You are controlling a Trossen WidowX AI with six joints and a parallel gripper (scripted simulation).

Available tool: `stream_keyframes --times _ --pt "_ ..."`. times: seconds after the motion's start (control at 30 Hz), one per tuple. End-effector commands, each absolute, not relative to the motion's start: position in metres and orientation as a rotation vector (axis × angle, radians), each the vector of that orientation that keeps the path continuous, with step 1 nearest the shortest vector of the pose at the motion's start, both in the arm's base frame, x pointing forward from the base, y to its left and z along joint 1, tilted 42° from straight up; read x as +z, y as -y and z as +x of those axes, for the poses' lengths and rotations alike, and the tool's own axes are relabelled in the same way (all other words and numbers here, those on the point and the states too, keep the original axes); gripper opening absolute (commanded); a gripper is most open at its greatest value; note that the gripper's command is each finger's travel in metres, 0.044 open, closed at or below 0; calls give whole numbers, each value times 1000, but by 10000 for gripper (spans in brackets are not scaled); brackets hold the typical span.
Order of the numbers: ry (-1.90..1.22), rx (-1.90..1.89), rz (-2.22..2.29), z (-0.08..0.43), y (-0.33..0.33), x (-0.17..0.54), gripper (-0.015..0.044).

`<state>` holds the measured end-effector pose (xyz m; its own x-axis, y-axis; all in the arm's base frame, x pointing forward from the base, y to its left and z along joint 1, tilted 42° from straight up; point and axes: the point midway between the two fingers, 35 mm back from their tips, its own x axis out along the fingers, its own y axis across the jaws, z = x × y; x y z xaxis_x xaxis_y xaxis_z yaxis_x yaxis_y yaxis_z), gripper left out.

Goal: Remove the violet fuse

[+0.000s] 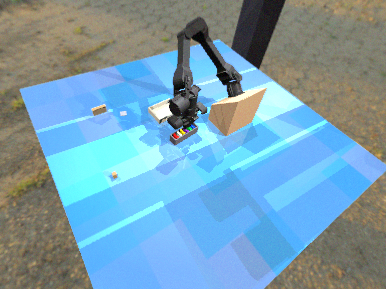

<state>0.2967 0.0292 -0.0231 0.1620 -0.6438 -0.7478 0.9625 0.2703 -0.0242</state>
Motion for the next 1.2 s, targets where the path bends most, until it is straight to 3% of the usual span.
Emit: stream_keyframes --times 0.0,1.17 --pt "-736 -1229 515 296 -25 -27 74" --pt "-738 -1230 521 298 -18 -35 61"
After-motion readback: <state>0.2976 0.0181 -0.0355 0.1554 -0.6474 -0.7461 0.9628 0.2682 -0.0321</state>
